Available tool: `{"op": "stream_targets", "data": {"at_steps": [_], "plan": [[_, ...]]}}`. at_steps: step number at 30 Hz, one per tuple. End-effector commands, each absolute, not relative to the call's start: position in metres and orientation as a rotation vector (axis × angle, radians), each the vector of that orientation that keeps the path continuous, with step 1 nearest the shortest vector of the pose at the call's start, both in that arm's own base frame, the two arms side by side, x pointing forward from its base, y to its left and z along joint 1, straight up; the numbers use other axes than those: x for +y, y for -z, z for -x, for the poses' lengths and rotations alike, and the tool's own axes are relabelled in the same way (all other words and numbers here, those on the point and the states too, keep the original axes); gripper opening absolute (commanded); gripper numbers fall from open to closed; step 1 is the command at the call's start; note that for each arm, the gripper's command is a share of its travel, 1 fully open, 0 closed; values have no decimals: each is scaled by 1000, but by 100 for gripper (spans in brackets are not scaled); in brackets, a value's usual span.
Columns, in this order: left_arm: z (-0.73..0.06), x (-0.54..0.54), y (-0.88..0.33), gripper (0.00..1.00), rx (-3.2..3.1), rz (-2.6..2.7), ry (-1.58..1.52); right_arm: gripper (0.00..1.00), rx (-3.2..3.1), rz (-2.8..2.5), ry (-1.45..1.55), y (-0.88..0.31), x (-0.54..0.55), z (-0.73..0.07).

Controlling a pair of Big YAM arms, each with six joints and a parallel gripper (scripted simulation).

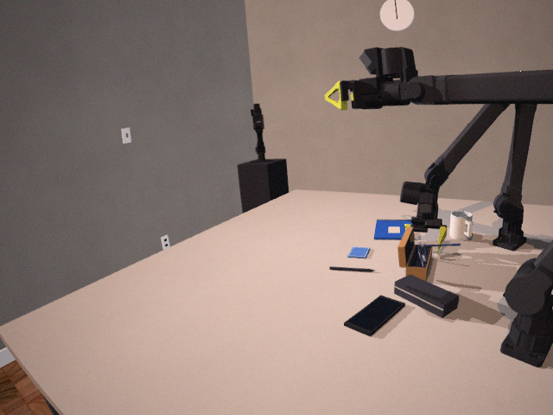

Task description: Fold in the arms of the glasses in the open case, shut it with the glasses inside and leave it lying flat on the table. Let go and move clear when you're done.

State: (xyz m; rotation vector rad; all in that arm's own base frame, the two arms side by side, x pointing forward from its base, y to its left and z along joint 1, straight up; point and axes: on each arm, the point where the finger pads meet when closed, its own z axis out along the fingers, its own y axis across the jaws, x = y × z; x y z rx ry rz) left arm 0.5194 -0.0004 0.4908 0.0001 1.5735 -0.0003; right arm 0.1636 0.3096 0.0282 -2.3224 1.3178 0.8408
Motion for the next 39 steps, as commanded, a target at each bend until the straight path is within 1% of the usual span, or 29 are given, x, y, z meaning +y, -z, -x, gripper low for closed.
{"op": "stream_targets", "data": {"at_steps": [1,15,16,39], "plan": [[-514,4,-522,100,1519,13,-5,96,1327,2329,-852,-18,317,-158],[-514,4,-522,100,1519,13,-5,96,1324,2331,-856,-8,324,-153],[-514,4,-522,100,1519,13,-5,57,1325,2332,-857,-7,324,-152],[-514,4,-522,100,1519,13,-5,57,1383,2319,-859,-10,318,-161]]}}
